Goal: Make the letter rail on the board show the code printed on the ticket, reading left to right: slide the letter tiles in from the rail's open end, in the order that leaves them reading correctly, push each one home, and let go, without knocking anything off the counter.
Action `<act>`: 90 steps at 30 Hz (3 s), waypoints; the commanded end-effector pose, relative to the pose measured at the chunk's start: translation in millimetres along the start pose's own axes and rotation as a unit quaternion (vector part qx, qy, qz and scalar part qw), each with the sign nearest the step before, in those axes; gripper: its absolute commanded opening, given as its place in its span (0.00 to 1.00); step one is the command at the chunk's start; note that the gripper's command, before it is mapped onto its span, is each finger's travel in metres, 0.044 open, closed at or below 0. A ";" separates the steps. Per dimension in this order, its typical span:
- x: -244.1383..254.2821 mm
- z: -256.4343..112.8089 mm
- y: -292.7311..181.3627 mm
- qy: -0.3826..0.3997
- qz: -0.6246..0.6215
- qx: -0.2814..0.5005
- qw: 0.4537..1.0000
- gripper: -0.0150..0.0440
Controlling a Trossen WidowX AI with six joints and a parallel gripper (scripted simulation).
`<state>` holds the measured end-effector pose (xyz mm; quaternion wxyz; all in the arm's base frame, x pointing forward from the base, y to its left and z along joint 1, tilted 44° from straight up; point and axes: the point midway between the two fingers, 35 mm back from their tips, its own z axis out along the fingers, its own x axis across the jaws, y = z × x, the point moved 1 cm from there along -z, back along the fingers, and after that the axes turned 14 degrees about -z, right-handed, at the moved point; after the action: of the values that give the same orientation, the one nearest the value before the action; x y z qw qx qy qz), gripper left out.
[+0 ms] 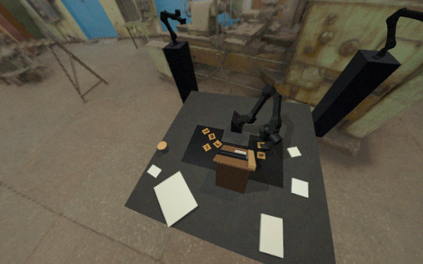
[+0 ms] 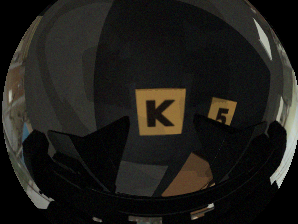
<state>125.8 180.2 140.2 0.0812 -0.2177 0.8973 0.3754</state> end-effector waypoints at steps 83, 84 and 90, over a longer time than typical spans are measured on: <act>3.3 -2.2 -8.2 0.001 0.003 0.002 1.000 0.25; 3.4 -2.6 -8.3 0.001 0.003 0.002 1.000 0.25; 3.7 -5.2 -9.0 0.001 0.003 0.002 1.000 0.25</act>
<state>126.8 170.9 134.4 0.0772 -0.2129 0.9005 0.3713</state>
